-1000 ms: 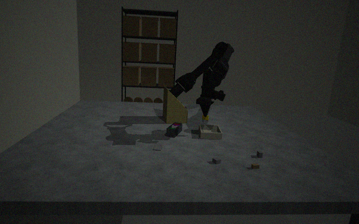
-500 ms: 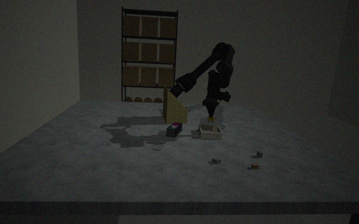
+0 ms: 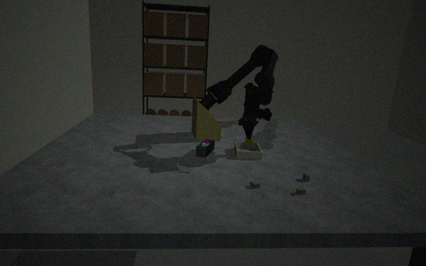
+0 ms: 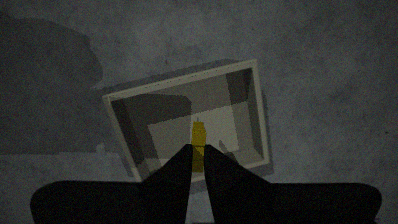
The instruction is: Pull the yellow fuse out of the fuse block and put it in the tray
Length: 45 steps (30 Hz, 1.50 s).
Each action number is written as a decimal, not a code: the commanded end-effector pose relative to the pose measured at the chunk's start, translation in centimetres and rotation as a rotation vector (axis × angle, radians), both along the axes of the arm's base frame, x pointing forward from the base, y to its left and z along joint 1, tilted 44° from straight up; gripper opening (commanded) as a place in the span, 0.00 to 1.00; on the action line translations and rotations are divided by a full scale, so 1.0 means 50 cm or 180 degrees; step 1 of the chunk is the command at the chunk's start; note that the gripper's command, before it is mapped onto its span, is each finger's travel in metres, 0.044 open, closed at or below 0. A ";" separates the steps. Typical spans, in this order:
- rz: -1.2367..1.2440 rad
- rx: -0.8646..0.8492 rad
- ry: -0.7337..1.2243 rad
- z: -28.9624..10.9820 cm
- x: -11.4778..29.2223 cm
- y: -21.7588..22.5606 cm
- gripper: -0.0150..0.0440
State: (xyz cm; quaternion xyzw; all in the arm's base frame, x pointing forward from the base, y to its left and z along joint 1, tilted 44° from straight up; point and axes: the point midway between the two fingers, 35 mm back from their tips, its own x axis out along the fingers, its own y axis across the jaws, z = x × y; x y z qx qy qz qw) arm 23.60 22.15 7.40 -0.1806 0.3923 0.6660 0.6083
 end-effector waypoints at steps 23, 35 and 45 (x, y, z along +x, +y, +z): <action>-0.0009 -0.0019 0.0029 0.040 0.009 -0.043 0.81; -0.0019 -0.0038 0.0038 0.037 0.009 -0.043 0.81; -0.0019 -0.0038 0.0038 0.037 0.009 -0.043 0.81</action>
